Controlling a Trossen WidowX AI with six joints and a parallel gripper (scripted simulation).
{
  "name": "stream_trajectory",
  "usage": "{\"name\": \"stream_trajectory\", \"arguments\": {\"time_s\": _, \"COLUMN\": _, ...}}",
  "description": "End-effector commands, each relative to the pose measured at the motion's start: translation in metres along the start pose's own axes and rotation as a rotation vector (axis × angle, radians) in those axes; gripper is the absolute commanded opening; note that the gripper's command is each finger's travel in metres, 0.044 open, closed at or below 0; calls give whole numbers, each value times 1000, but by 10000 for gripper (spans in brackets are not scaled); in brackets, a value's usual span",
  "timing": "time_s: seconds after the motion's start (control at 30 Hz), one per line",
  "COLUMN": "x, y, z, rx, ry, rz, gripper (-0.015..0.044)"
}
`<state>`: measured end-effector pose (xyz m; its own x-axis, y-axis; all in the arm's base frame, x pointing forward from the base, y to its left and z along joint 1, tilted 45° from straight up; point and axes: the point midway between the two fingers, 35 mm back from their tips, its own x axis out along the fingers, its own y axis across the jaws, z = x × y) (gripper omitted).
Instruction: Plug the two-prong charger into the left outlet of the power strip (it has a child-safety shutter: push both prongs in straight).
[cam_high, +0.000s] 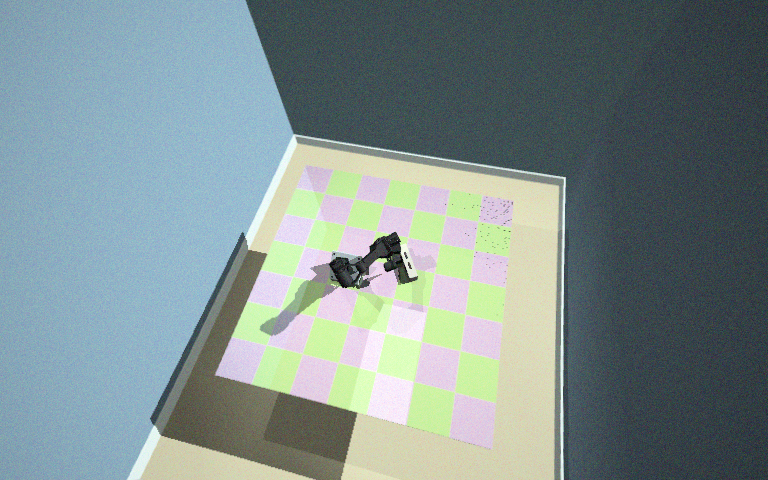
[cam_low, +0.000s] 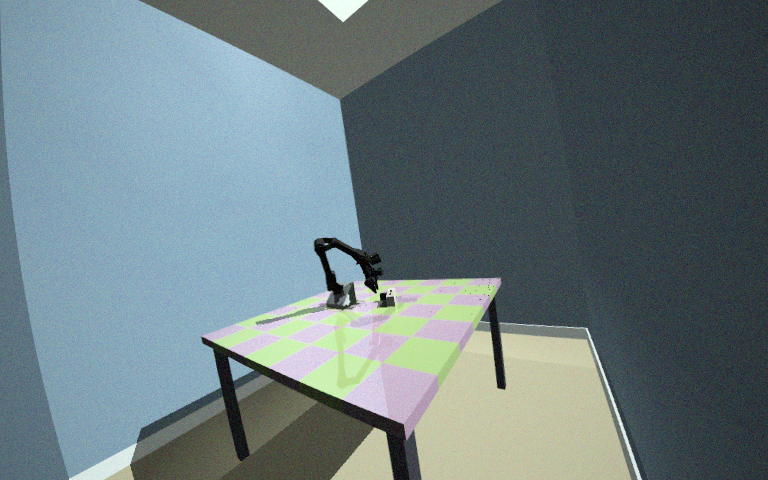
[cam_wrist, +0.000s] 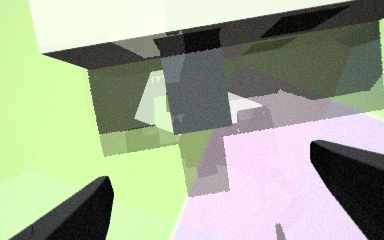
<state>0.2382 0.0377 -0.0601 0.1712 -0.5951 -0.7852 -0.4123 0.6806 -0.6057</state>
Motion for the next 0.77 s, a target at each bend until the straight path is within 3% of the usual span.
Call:
{"name": "stream_trajectory", "arguments": {"time_s": 0.0, "x": -27, "y": 1, "z": 11, "rx": -6, "ry": -219, "rz": -4, "gripper": 440}}
{"name": "stream_trajectory", "arguments": {"time_s": 0.73, "x": -32, "y": 1, "z": 13, "rx": -6, "ry": -259, "rz": -4, "gripper": 440}}
